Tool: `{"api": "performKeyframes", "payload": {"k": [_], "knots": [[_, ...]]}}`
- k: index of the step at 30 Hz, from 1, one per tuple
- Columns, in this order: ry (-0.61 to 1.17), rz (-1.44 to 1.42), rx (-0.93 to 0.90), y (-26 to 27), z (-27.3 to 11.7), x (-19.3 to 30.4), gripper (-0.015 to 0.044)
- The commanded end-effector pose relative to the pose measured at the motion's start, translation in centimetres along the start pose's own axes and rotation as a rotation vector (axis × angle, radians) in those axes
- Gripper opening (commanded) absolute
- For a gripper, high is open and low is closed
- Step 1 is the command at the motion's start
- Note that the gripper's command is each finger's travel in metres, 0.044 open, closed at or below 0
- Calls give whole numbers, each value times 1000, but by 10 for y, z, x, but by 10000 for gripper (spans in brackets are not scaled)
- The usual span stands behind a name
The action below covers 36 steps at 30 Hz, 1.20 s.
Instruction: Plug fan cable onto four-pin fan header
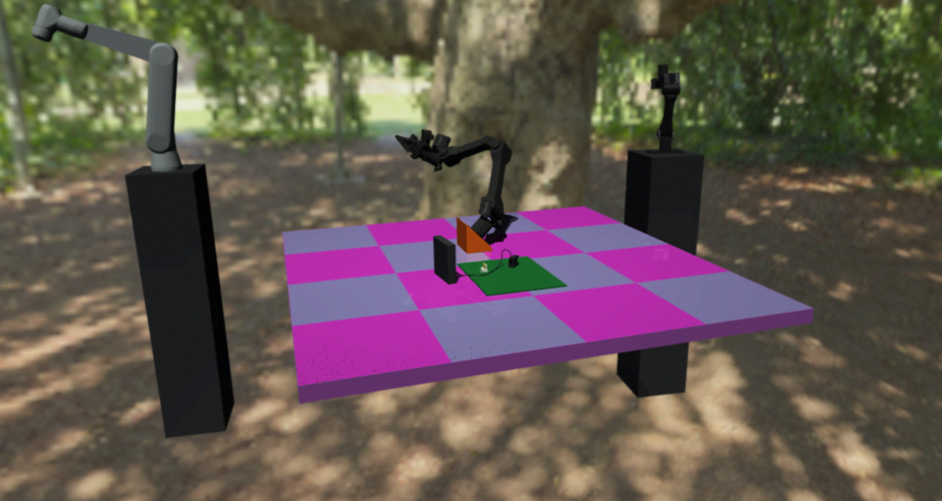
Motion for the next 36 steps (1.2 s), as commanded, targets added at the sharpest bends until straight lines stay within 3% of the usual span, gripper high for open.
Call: {"api": "performKeyframes", "payload": {"k": [1, 6, 17, 26, 36], "knots": [[0, 0, 0, 0, 0, 0, 26], [3, 16, -24, 6, 10, -3, 158], [112, 231, -390, 129, 126, -52, 440], [309, 362, -698, 263, 176, -91, 440], [636, 404, -999, 420, 169, -129, 440]]}}
Point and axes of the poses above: the point midway between the two fingers, 35 mm back from their tips, its own z axis out along the fingers, its own y axis across the jaws, x = y × z, the point moved 7 cm from there along -z, back along the fingers, and after that the axes turned 6 degrees about -z, right-handed, at the moved point
